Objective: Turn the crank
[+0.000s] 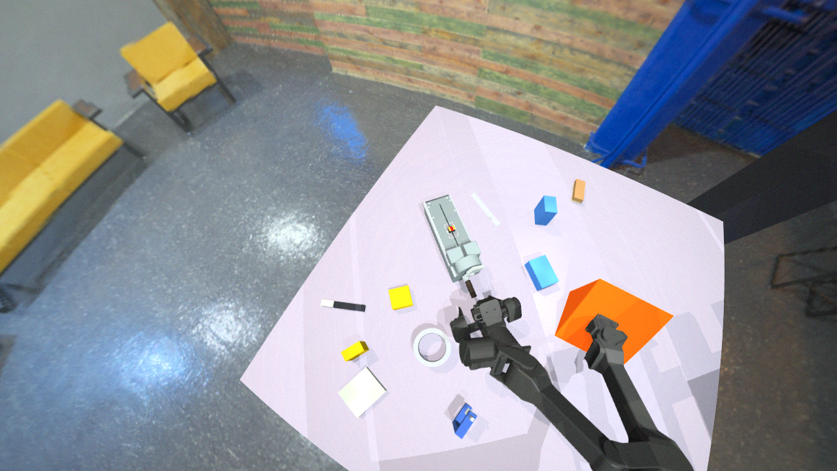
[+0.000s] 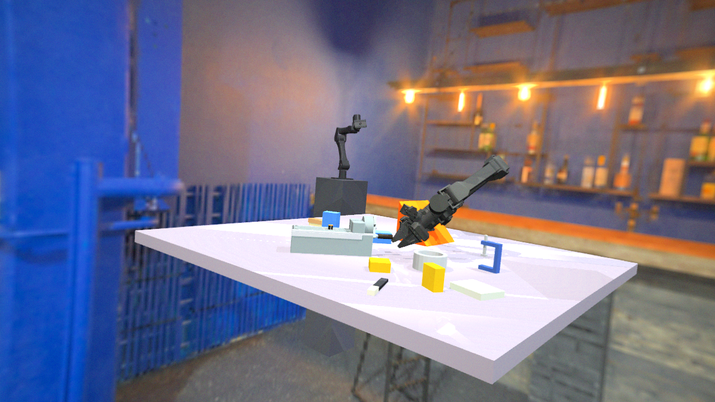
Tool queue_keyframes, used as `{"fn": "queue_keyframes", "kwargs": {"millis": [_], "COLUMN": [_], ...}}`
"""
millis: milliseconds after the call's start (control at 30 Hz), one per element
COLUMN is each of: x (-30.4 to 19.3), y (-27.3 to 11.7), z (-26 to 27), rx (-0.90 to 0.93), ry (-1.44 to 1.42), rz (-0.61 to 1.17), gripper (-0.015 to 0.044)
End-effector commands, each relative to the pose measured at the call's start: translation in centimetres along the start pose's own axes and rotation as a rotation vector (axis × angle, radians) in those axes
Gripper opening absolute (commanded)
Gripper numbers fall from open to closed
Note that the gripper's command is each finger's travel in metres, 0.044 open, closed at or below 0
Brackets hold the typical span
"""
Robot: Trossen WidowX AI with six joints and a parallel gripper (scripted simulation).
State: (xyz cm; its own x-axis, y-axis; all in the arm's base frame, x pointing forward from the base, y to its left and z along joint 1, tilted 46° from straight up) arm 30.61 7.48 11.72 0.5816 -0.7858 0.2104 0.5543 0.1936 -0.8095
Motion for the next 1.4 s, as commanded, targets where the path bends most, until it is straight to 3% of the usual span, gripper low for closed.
{"fn": "queue_keyframes", "kwargs": {"millis": [0, 1000, 1367], "x": [0.5, 3.7, 3.7], "y": [0.5, 3.7, 3.7], "z": [0.0, -0.4, -0.4], "rx": [-0.001, -0.001, -0.001], "ry": [-0.002, -0.003, -0.003], "rz": [0.001, -0.001, -0.001], "gripper": [0.0440, 0.0440, 0.0151]}}
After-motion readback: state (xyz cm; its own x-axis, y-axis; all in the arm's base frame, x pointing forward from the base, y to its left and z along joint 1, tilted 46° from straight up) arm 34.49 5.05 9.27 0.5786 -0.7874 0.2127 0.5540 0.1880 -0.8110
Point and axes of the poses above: the point midway between the two fingers, 35 mm back from their tips, its own y axis out along the fingers, its own z axis across the jaws, x = y × z, the point moved 4 cm from there along -y, back along the fingers, and after that the axes turned 5 degrees about -y, right-handed, at the moved point
